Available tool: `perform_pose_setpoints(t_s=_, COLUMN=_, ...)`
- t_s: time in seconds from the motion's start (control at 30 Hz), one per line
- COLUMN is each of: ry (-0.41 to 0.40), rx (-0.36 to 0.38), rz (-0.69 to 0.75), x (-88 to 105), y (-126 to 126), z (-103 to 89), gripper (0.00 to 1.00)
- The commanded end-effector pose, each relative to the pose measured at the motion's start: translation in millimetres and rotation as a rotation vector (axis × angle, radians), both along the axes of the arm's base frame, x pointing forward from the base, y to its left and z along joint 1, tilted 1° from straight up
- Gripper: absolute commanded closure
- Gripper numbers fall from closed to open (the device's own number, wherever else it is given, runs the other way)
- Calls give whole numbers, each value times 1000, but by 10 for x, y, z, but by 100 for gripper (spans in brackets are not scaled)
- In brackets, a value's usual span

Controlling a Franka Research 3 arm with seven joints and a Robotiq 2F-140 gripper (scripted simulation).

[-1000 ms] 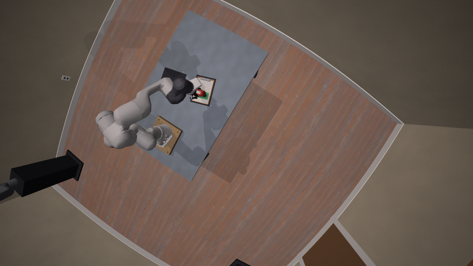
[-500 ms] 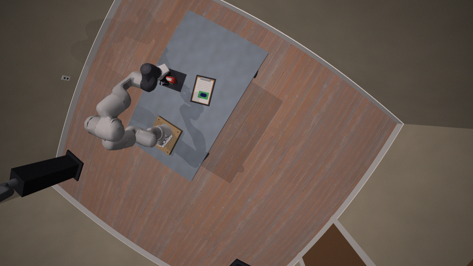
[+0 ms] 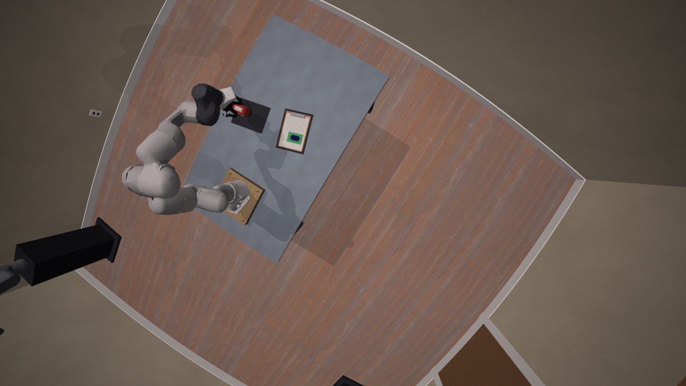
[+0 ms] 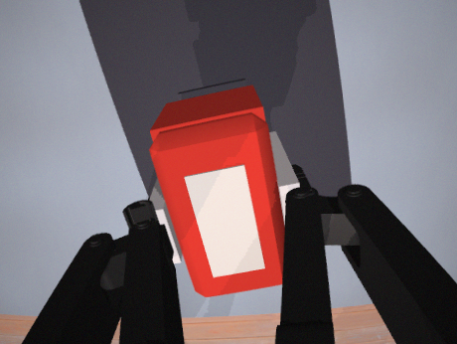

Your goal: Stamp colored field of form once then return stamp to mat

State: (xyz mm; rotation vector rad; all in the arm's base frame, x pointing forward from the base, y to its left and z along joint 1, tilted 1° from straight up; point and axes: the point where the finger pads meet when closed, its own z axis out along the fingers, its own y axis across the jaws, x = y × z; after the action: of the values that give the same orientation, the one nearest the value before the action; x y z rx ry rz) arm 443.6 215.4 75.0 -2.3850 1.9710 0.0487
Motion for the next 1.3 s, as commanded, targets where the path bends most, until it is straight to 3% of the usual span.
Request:
perform_pose_setpoints(t_s=0.0, ry=8, rx=-39, rz=-141, x=-2, y=-20, z=-6, gripper=82)
perform_pose_setpoints(t_s=1.27, ry=8, rx=-39, rz=-141, x=-33, y=-106, z=4, gripper=82)
